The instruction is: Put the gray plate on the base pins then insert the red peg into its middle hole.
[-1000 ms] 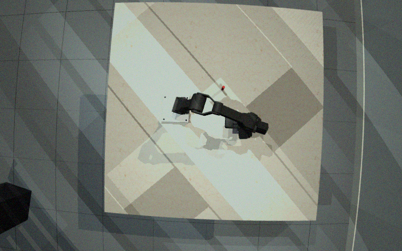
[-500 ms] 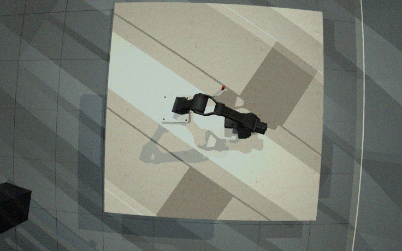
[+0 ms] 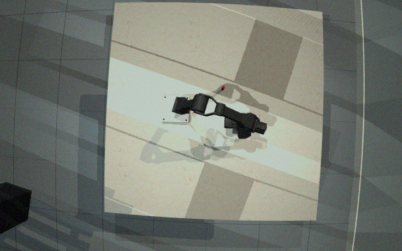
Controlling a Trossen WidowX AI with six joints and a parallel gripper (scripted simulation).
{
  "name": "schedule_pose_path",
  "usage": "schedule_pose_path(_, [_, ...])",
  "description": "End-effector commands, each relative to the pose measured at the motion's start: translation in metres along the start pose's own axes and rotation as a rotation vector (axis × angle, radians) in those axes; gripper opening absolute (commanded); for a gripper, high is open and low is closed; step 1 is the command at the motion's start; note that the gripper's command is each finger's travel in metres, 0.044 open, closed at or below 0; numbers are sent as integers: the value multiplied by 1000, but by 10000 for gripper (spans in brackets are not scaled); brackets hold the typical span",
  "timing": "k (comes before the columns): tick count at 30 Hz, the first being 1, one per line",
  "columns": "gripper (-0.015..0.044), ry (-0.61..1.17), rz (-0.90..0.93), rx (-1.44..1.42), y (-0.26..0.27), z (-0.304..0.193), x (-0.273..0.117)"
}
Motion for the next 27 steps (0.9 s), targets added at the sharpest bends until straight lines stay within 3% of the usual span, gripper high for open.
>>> schedule_pose_path(1, [131, 0, 0, 0, 0, 0, 0])
schedule_pose_path(13, [440, 0, 0, 0, 0, 0, 0])
schedule_pose_path(18, [440, 0, 0, 0, 2, 1, -10])
schedule_pose_path(25, [440, -5, -1, 0, 2, 0, -109])
schedule_pose_path(27, [440, -5, -1, 0, 3, 0, -118])
Point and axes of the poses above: the point midway between the two fingers, 35 mm back from their tips, its own x axis out along the fingers, its own y axis across the jaws, z = x × y, the point moved 10 cm from there along -x, back along the fingers, and after that the axes turned 13 degrees about -x, right-handed, at the moved point
